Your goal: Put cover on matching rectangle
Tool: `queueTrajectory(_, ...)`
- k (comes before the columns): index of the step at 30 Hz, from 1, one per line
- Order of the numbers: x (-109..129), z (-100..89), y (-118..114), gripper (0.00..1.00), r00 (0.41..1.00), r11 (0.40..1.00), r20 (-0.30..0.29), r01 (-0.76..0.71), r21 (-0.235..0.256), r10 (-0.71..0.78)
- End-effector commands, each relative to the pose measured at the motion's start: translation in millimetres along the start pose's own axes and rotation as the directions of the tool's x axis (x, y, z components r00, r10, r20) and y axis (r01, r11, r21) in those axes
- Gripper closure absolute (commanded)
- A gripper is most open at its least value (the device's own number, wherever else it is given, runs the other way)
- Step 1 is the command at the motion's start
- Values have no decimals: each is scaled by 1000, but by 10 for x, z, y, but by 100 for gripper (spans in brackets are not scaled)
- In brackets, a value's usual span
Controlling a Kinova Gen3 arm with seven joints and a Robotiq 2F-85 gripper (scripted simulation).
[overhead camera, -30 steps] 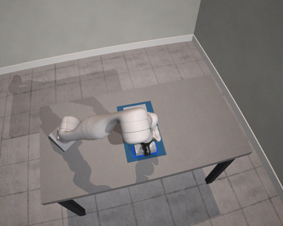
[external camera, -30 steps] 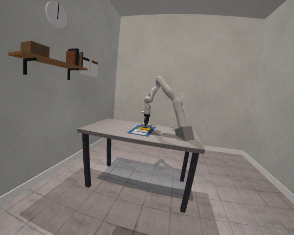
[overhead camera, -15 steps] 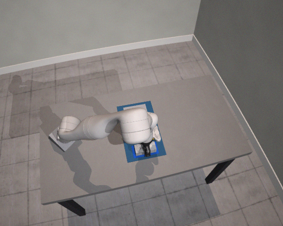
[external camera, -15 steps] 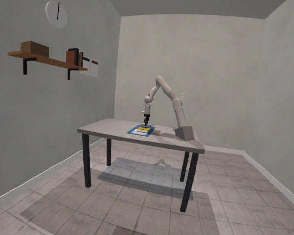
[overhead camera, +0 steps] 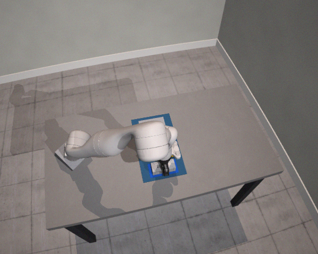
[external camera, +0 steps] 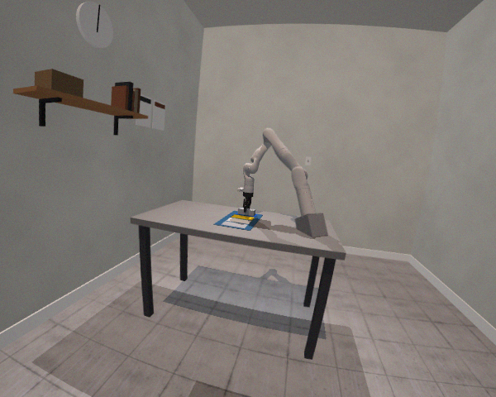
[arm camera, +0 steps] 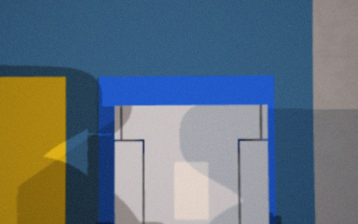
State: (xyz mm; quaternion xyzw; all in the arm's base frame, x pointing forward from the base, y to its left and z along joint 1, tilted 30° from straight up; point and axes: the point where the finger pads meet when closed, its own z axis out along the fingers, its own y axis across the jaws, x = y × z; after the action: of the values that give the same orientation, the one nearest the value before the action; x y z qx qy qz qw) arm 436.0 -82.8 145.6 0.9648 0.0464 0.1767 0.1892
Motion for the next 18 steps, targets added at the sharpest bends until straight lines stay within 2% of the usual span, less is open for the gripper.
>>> queueTrajectory(1, 6, -31, 0, 0, 1000, 1000, -2, 0, 0, 0)
queueTrajectory(8, 5, -132, 0, 0, 1000, 1000, -2, 0, 0, 0)
queueTrajectory(18, 5, -491, 0, 0, 1000, 1000, -2, 0, 0, 0)
